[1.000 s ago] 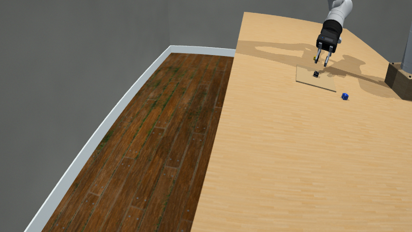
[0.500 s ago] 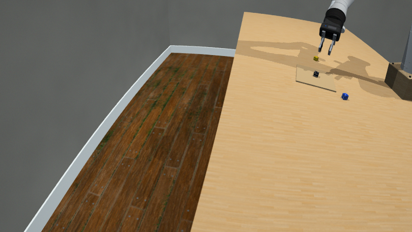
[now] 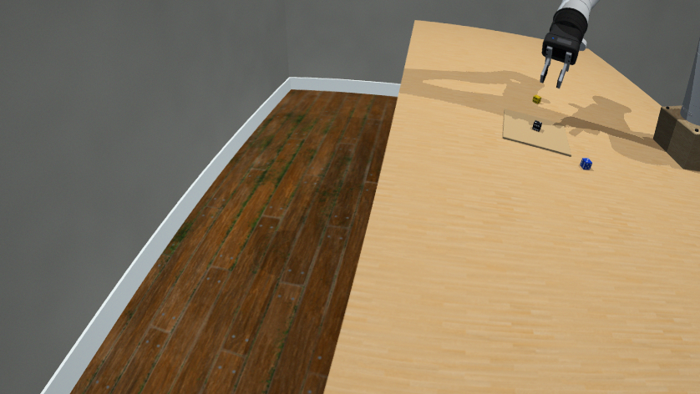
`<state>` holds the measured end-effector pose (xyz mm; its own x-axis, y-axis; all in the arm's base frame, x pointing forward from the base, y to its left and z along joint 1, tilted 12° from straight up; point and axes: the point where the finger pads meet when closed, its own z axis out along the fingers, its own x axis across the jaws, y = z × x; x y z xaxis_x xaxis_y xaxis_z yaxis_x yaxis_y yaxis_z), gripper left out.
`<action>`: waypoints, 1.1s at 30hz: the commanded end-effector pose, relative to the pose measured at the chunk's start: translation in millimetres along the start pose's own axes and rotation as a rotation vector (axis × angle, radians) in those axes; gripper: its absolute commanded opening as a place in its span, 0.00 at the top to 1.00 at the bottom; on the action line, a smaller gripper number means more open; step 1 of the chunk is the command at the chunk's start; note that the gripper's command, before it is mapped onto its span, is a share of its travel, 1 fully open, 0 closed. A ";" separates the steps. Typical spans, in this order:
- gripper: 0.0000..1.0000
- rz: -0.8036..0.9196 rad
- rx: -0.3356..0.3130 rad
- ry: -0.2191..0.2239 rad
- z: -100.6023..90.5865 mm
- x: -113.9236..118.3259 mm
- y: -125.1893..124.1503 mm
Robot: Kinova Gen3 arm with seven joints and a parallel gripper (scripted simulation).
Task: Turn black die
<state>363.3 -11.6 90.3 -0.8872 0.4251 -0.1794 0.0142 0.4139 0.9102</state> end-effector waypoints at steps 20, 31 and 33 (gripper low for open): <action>0.36 -0.006 0.299 0.005 10.1 0.5 18.2; 0.36 -0.006 0.499 0.004 15.8 0.6 29.0; 0.36 -0.005 0.542 0.002 16.9 0.4 31.6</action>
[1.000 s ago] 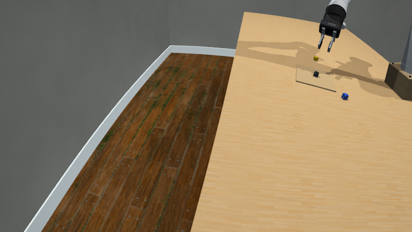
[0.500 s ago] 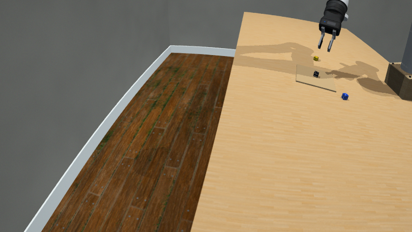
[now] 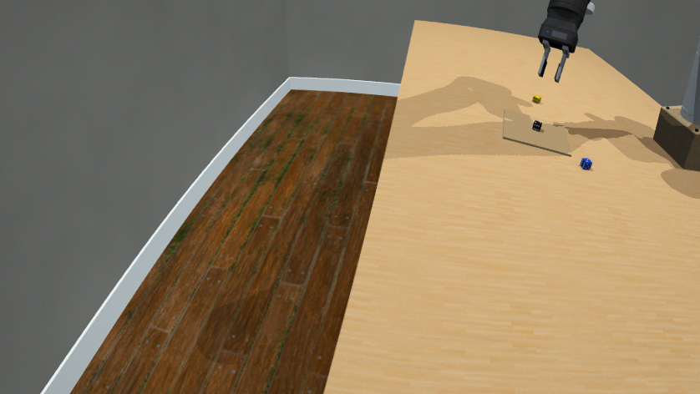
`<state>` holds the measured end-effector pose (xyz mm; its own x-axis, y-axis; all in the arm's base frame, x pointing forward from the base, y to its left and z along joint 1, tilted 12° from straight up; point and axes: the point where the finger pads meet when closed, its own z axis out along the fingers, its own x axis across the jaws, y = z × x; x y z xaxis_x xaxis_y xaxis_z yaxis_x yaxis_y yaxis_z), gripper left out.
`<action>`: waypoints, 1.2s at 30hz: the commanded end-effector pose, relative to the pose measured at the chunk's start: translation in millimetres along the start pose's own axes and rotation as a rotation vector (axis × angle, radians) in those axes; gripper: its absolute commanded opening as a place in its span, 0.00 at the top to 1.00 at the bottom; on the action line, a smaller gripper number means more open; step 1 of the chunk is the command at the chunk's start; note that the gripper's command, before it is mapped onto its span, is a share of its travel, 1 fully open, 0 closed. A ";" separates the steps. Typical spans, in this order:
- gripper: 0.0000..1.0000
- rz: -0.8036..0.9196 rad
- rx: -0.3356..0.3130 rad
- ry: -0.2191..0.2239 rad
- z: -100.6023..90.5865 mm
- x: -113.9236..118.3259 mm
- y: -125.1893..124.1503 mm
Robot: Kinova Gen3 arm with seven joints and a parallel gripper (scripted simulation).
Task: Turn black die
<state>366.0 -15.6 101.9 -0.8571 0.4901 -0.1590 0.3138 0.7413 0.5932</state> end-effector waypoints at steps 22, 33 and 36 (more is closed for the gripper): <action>0.36 -0.077 0.359 0.014 6.6 10.8 53.2; 0.36 -0.081 0.462 -0.002 5.6 9.6 60.0; 0.36 -0.083 0.482 -0.007 5.3 9.2 61.6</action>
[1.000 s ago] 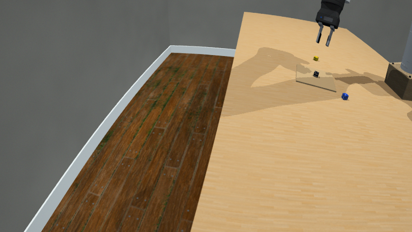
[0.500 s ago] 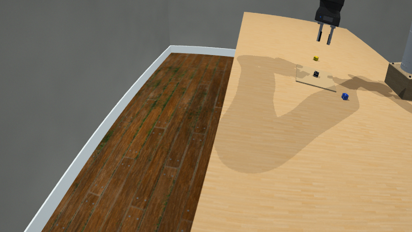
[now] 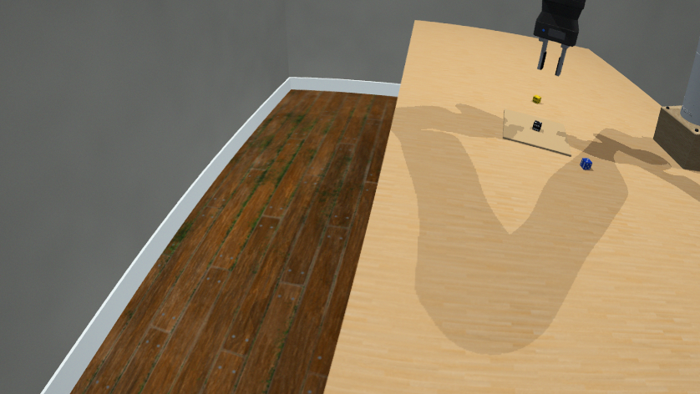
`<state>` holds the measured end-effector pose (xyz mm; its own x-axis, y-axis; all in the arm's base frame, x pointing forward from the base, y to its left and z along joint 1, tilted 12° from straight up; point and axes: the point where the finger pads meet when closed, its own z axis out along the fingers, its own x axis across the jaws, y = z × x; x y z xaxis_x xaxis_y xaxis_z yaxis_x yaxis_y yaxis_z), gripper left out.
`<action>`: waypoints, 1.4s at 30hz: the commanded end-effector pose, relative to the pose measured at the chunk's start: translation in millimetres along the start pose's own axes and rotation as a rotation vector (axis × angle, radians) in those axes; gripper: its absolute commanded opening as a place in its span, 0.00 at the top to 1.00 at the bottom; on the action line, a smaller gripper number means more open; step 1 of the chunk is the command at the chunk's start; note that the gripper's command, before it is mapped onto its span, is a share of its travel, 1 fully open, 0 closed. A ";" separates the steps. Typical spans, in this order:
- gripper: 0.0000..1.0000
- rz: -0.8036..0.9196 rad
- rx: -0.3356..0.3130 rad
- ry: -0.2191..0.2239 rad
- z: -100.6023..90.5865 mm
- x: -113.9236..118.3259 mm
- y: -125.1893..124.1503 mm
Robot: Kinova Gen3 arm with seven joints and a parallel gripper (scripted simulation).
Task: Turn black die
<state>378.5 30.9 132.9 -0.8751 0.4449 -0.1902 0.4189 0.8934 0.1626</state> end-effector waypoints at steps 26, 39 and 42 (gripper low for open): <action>0.00 -0.026 0.038 -0.010 -0.2 1.0 7.5; 0.36 -0.010 0.048 0.010 48.5 3.6 0.0; 0.36 -0.010 0.048 0.010 48.5 3.6 0.0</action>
